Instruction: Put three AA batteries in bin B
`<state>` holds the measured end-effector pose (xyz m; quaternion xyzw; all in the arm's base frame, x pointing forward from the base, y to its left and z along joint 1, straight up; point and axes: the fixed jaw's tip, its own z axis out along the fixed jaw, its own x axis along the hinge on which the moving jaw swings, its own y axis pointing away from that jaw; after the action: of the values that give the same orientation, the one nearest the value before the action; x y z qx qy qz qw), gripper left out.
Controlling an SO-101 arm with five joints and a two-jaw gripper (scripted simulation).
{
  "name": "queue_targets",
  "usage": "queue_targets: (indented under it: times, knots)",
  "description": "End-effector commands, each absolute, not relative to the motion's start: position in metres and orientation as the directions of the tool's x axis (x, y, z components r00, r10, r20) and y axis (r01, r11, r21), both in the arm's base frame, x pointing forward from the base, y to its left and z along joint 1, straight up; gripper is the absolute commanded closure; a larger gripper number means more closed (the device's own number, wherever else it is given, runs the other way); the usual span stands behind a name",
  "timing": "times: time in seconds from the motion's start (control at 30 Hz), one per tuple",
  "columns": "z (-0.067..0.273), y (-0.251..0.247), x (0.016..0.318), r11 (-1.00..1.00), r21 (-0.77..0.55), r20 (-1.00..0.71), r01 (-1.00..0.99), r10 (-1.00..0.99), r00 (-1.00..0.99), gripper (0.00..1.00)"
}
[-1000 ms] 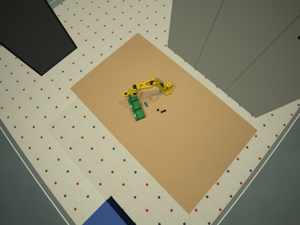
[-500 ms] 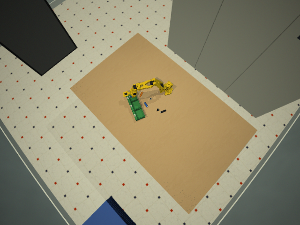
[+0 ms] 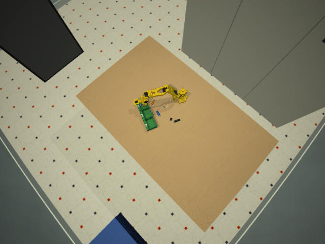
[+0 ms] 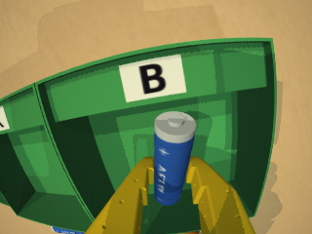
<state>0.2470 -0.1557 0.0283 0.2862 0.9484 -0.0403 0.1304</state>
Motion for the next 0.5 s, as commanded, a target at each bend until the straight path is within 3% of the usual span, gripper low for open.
queue_targets:
  times: [0.0, 0.47]
  knots:
    - [0.0412, -0.1609, 0.251, 0.824, 0.002, -0.328, 0.567, 0.536, -0.778, 0.95]
    - [0.0412, -0.1609, 0.251, 0.824, 0.002, -0.328, 0.567, 0.536, -0.778, 0.85]
